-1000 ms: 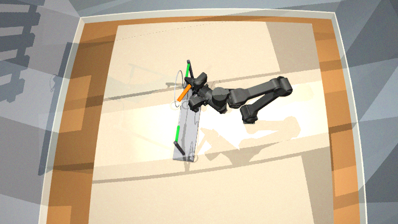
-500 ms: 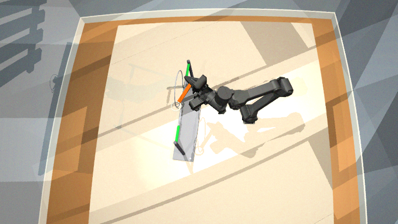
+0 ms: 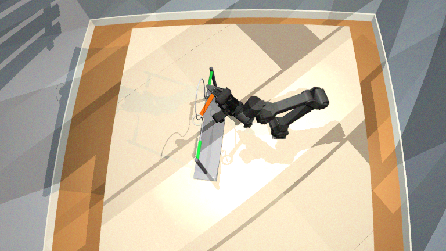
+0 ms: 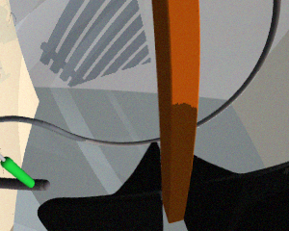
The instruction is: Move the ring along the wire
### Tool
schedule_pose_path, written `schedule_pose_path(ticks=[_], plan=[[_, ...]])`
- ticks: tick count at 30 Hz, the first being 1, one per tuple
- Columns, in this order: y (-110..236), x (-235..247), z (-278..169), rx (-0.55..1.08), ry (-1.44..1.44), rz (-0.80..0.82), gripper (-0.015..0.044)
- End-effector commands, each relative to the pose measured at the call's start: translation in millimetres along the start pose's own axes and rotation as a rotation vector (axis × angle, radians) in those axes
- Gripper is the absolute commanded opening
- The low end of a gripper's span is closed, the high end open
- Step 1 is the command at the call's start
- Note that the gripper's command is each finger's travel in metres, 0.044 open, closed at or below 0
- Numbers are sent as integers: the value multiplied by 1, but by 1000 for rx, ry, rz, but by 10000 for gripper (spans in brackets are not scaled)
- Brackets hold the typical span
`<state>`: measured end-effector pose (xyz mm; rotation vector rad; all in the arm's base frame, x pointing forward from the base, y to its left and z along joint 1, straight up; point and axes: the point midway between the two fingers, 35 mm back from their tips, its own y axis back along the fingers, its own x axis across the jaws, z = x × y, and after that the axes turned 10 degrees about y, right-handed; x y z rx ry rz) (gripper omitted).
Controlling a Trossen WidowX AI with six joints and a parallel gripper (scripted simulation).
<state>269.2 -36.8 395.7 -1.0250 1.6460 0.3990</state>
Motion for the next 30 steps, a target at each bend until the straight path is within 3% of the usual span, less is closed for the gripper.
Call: schedule_pose_path(ticks=[1, 30], plan=[[0, -1, 0, 0, 40, -26, -150], [-1, -4, -2, 2, 278, -178, -150]])
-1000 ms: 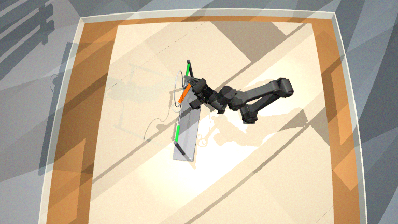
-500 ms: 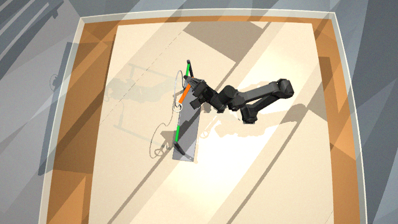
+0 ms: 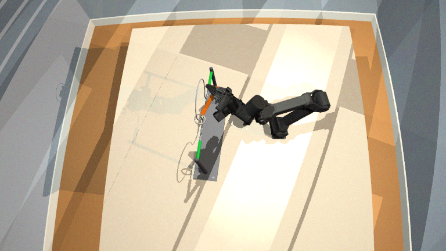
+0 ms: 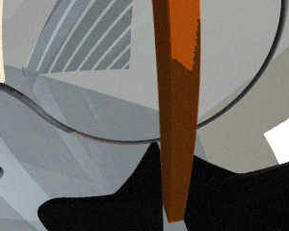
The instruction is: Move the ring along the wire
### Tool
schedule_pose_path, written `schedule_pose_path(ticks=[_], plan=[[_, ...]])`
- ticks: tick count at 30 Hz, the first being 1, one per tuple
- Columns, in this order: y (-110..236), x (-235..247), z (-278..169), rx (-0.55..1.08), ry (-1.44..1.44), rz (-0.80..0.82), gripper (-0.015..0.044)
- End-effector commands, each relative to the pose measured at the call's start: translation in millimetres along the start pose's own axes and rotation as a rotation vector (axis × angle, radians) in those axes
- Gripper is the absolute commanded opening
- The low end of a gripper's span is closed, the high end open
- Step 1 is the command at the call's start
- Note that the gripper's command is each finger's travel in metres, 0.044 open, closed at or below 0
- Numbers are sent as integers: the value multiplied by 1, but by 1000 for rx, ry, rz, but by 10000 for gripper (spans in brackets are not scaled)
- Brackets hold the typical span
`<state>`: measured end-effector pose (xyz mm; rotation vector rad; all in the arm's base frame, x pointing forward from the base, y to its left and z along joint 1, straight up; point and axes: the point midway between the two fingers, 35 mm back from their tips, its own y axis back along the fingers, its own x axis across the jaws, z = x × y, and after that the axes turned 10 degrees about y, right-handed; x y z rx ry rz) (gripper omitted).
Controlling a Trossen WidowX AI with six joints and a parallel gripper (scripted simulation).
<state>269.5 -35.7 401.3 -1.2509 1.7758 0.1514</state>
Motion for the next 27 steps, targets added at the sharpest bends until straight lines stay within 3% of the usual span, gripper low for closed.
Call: schedule_pose_path(ticks=[1, 12, 27], plan=[[0, 3, 0, 1, 11, -7, -150], [6, 17, 0, 47, -30, 31, -150], [21, 63, 14, 85, -276, 216, -150]])
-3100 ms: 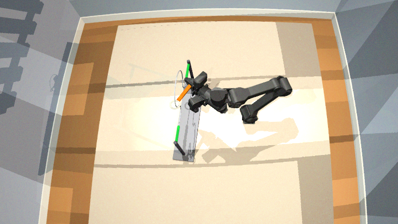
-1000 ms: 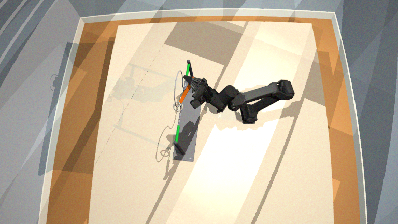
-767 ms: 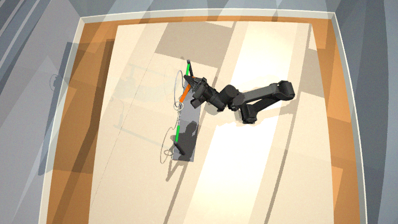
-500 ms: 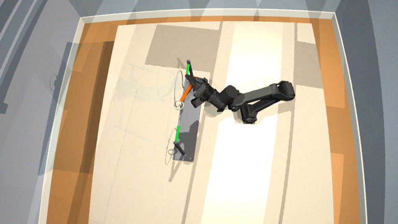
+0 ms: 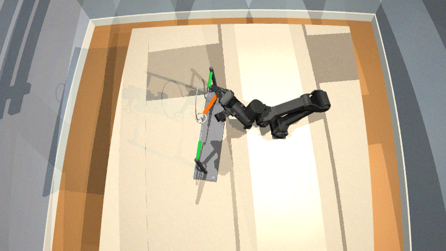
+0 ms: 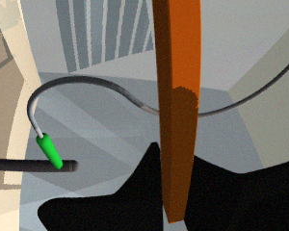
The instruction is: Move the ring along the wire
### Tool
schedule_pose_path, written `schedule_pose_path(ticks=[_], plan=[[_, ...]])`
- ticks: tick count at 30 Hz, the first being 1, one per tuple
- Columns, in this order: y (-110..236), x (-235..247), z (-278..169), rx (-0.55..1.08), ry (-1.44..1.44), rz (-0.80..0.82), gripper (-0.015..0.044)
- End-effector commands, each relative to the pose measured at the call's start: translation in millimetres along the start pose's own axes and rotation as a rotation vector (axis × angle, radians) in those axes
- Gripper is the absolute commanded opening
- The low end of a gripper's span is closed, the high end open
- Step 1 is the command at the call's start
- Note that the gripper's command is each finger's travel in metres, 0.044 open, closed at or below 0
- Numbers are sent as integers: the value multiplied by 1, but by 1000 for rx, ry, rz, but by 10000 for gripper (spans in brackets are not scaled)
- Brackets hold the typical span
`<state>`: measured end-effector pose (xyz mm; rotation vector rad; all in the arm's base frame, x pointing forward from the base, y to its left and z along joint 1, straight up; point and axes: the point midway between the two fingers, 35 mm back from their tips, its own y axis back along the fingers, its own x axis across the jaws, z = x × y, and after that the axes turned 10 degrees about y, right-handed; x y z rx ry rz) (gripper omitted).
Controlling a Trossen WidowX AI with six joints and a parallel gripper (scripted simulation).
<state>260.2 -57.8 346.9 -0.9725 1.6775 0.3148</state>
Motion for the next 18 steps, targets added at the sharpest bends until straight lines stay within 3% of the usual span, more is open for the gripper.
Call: schedule_pose_path(ticks=[1, 18], plan=[[2, 12, 0, 5, -64, 48, -150], [17, 65, 21, -1, -379, 295, -150]])
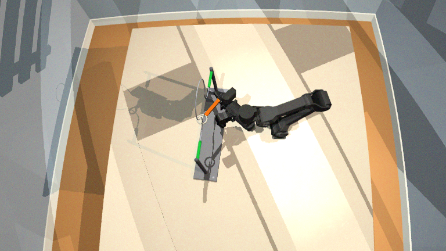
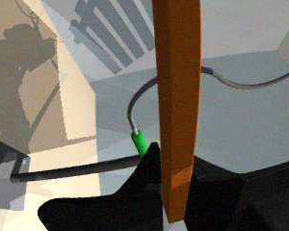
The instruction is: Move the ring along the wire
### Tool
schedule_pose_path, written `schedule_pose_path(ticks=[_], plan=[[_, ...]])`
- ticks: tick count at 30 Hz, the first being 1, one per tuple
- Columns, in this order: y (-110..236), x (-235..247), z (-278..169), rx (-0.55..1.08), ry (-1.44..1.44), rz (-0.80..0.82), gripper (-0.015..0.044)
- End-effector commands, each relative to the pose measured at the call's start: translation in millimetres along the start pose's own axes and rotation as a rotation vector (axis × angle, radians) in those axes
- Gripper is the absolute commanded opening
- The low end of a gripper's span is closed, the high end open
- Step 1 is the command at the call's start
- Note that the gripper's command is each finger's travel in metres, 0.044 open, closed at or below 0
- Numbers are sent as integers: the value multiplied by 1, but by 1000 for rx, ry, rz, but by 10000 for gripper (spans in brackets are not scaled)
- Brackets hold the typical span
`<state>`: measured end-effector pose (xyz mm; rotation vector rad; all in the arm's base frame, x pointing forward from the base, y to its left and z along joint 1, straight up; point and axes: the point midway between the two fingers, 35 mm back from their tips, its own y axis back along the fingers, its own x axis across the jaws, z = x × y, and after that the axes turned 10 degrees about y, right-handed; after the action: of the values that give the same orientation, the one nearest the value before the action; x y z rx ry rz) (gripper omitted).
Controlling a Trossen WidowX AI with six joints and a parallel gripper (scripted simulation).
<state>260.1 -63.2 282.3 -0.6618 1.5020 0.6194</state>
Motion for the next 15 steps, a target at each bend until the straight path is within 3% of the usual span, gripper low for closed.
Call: schedule_pose_path(ticks=[1, 15], plan=[[2, 9, 2, 2, -74, 47, -150], [5, 57, 22, -79, -360, 232, -150]])
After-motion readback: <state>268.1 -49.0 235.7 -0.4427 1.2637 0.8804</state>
